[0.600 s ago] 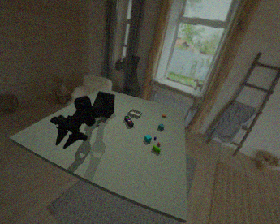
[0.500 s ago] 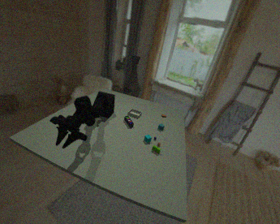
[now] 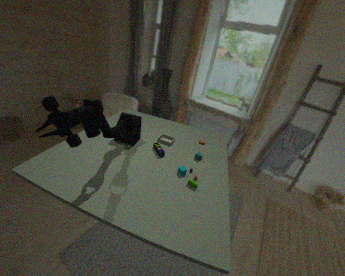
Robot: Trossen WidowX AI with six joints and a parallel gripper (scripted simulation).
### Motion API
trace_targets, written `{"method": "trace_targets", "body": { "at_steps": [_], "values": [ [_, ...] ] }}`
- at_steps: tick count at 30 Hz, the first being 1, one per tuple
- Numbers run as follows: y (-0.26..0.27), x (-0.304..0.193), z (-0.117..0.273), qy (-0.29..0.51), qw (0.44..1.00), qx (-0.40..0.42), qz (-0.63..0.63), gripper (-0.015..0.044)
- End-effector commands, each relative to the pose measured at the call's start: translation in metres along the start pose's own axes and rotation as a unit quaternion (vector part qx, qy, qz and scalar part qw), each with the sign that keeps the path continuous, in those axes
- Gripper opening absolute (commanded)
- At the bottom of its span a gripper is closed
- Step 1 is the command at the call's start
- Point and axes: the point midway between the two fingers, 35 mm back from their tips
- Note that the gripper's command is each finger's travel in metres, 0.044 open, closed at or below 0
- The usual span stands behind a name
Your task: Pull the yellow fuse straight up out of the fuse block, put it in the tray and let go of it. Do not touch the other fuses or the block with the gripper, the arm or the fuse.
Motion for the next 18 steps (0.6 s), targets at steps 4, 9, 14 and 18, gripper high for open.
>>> {"method": "trace_targets", "body": {
  "at_steps": [4,9,14,18],
  "values": [
    [0.116,0.011,0.043,0.037,0.986,0.155,-0.058,0.0074],
    [0.18,0.014,0.086,0.068,0.962,0.254,-0.075,0.0074],
    [0.22,0.012,0.125,0.093,0.939,0.326,-0.064,0.0074],
    [0.236,0.008,0.145,0.103,0.927,0.358,-0.041,0.0074]
  ]
}}
Point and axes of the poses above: the point midway between the two fingers, 35 mm back from their tips, its own z axis back along the fingers, its own y axis across the jaws, x = y × z, and after that the axes turned 9 degrees about z, right-handed
